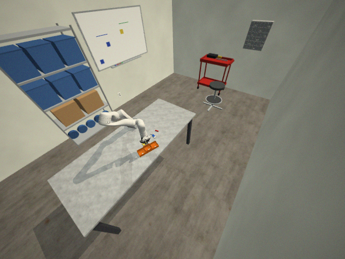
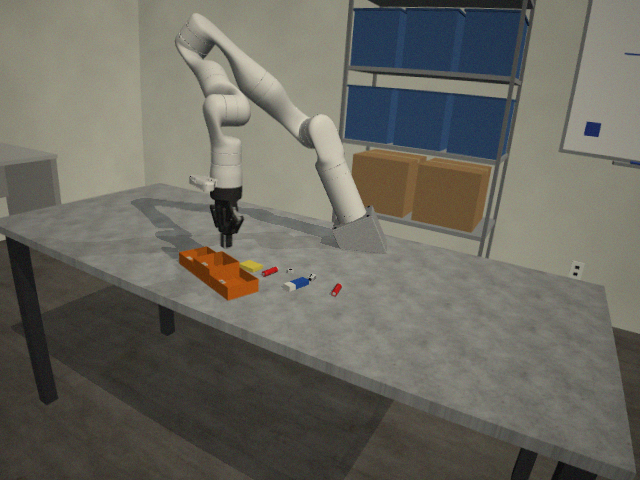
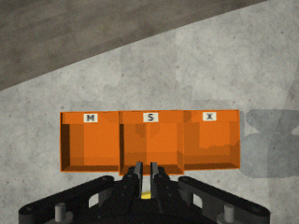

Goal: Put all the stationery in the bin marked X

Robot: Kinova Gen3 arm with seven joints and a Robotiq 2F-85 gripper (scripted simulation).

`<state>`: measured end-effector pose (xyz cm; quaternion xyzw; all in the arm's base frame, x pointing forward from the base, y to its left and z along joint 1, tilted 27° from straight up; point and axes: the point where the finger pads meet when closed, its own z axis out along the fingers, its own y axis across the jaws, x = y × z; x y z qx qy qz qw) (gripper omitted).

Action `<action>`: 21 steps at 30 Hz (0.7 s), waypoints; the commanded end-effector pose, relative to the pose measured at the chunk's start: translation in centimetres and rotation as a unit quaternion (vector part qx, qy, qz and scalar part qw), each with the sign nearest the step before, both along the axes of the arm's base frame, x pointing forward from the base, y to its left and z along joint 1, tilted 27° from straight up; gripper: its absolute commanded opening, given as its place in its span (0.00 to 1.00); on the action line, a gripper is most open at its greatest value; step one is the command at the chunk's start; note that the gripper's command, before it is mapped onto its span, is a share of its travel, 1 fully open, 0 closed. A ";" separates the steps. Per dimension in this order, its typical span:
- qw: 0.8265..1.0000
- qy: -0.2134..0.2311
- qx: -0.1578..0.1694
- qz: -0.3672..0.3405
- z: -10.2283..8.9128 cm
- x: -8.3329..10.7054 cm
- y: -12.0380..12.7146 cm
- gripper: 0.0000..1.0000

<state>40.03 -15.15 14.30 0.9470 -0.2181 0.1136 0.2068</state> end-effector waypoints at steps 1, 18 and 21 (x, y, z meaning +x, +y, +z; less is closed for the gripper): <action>1.000 0.001 0.002 0.007 -0.5 0.7 1.5 0.09; 1.000 0.001 0.002 0.007 -2.7 3.5 6.8 0.09; 1.000 0.001 0.002 0.007 -2.7 3.5 6.8 0.09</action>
